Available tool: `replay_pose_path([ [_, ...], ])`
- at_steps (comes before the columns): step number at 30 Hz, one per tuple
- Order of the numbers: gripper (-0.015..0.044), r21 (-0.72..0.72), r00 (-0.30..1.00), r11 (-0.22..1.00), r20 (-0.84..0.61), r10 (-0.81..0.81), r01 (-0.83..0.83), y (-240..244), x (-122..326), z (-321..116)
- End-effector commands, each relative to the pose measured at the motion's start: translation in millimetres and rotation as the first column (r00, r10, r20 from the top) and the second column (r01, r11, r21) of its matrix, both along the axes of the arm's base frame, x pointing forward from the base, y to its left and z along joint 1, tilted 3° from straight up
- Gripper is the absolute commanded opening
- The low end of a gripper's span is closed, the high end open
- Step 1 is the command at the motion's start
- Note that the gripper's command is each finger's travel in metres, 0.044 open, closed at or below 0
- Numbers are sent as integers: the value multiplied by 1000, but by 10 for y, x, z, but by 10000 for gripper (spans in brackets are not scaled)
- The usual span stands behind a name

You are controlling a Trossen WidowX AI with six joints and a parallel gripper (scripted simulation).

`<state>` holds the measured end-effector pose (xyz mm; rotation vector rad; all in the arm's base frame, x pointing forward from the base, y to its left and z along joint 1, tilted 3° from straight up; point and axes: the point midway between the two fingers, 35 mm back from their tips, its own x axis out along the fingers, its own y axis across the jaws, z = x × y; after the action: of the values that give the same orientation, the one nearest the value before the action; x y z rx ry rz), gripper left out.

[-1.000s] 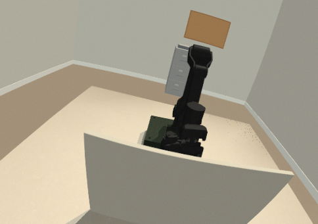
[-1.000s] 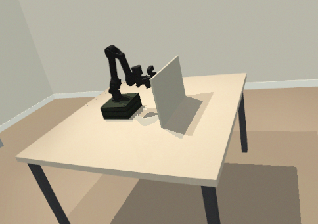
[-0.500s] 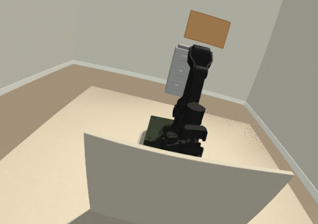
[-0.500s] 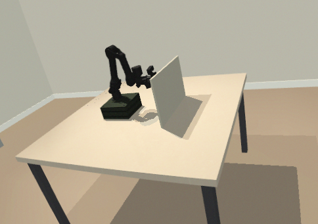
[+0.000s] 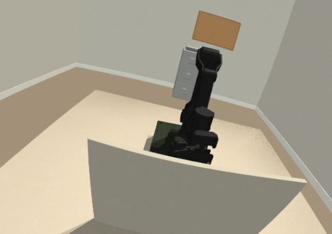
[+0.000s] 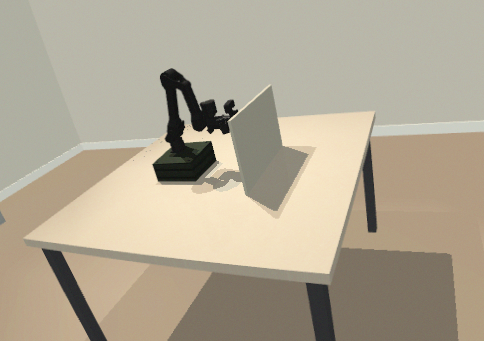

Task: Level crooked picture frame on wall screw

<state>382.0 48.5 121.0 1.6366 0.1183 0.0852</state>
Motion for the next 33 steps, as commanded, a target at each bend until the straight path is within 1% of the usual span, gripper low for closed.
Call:
replay_pose_path([
  [1, 0, -23, 1000, 1000, 5, -1, 1, 1, 1, 1],
  [22, 0, -132, 1000, 991, 18, 1, 2, 5, 1, -6],
  [23, 26, -115, 1000, 993, 14, 1, 0, 4, 0, -7],
  [32, 260, -115, 1000, 993, 14, 1, 0, 4, 0, -7],
  [33, 260, -115, 1000, 993, 14, 1, 0, 4, 0, -7],
])
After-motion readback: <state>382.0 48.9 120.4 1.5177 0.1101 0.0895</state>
